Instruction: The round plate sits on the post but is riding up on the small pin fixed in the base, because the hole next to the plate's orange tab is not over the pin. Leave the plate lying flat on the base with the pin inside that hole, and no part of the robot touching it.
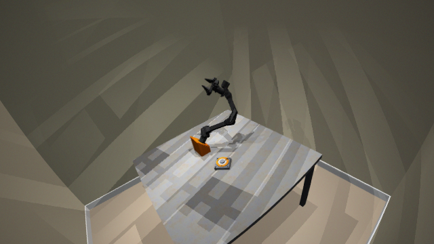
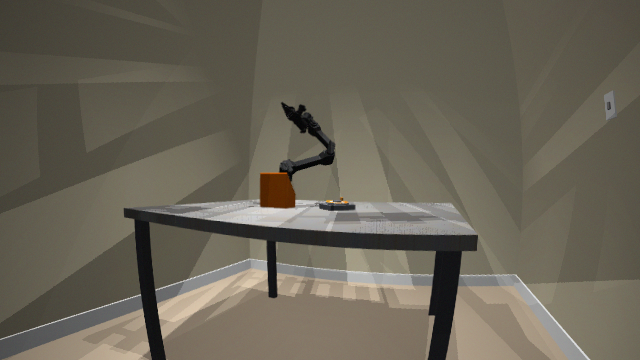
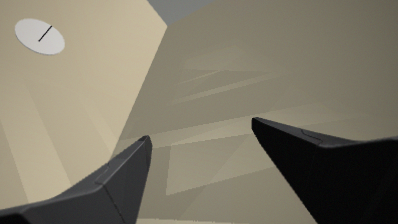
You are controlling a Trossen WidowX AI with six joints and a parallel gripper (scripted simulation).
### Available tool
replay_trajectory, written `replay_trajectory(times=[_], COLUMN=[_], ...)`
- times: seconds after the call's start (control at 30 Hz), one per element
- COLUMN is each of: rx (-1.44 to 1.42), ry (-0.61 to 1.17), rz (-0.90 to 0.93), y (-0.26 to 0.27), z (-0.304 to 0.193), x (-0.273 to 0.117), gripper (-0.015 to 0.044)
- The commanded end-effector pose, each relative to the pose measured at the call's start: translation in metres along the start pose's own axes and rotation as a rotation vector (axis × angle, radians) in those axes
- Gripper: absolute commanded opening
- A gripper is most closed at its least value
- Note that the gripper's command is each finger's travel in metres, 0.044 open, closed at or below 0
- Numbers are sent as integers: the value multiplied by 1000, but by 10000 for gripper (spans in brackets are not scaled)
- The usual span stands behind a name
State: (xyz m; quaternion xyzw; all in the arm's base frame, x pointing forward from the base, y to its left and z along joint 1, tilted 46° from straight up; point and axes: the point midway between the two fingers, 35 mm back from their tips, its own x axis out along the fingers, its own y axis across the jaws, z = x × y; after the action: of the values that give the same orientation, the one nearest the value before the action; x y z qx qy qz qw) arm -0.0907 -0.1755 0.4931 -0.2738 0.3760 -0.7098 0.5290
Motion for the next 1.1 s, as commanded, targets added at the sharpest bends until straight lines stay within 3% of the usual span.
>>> replay_trajectory(times=[0.0, 0.23, 0.33, 0.47, 0.83, 1.07], rx=[6, 187, 198, 274, 320, 256], ry=[-4, -143, -157, -210, -269, -255], rz=[9, 364, 381, 618, 1104, 1430], y=[1, 66, 73, 128, 250, 340], z=[0, 8, 12, 32, 87, 120], x=[2, 57, 65, 87, 75, 33], gripper=[374, 190, 111, 6, 0, 0])
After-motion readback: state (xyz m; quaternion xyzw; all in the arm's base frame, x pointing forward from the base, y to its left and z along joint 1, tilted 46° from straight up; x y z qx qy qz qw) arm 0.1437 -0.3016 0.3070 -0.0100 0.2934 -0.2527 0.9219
